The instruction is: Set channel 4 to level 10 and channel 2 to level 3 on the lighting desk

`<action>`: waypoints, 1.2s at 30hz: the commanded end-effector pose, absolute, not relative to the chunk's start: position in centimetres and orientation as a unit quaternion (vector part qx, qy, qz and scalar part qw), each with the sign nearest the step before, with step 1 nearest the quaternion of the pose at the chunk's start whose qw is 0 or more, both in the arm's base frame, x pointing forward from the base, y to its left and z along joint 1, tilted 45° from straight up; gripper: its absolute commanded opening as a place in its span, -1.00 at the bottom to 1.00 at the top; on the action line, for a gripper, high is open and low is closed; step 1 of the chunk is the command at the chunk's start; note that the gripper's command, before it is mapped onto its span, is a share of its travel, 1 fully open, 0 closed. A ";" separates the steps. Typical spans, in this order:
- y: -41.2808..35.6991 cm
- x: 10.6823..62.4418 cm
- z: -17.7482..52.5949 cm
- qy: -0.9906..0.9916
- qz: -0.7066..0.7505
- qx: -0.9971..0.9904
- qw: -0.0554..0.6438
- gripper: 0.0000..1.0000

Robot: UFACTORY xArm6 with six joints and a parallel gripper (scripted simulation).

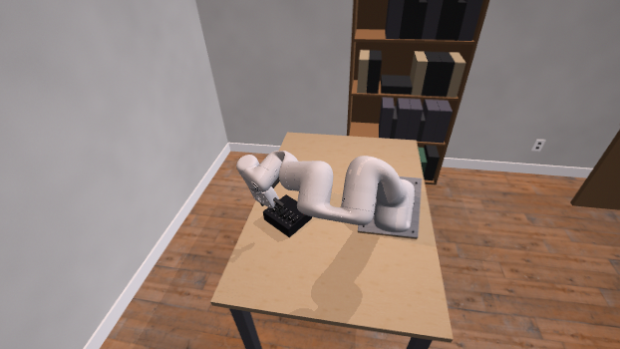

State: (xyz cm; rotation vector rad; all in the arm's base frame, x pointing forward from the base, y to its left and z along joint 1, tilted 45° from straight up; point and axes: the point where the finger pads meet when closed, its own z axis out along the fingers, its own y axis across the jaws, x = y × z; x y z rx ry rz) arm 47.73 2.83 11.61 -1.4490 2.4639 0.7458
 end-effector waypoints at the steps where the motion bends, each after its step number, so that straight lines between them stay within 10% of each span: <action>1: 1.8 47.4 11.5 0.818 0.257 -0.502 0.110 1.00; 13: -5.0 43.1 10.5 0.691 0.254 -0.616 0.279 1.00; 36: -2.5 46.6 9.1 0.757 0.285 -0.531 0.252 1.00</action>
